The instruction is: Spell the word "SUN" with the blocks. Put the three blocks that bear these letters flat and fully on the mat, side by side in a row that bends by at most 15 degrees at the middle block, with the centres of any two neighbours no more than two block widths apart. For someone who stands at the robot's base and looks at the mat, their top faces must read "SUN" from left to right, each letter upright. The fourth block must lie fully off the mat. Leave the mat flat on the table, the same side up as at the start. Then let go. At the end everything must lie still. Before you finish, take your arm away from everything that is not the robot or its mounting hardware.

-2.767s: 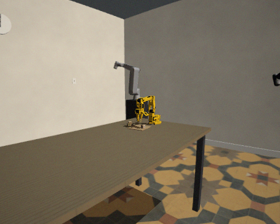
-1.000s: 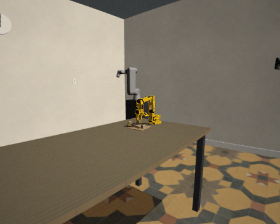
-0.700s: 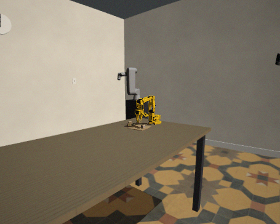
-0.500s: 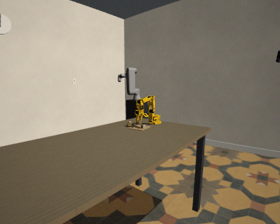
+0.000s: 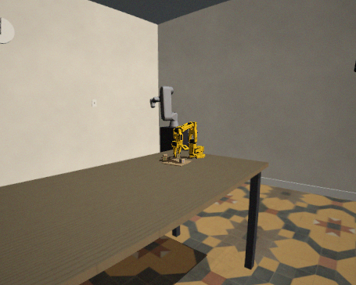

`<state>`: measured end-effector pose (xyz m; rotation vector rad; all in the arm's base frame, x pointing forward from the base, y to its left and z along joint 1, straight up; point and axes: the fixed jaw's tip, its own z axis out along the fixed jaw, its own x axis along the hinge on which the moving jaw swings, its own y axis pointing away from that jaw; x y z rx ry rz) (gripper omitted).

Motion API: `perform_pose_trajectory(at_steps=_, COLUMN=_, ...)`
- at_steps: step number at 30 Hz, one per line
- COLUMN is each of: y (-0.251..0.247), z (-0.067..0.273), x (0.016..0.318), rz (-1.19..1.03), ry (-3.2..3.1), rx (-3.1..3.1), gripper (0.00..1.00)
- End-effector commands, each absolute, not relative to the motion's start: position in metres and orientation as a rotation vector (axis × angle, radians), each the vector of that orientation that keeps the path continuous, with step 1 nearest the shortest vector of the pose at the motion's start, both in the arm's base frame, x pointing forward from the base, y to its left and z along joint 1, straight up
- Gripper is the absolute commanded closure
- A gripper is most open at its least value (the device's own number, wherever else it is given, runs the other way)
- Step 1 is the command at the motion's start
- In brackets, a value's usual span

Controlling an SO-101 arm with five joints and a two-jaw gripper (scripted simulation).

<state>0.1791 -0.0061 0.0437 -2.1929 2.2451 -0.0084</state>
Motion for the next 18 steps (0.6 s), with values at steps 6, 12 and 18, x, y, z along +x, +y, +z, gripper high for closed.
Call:
perform_pose_trajectory(at_steps=6, y=-0.0069, z=0.0506, x=0.1865, rz=-0.082, ry=2.21, rx=-2.159, gripper=1.0)
perform_pose_trajectory(at_steps=12, y=-0.0069, z=0.048, x=0.1867, rz=-0.082, ry=2.211, rx=-2.159, gripper=1.0)
perform_pose_trajectory(at_steps=18, y=-0.0069, z=0.0447, x=0.1869, rz=-0.082, ry=2.211, rx=-2.159, gripper=1.0)
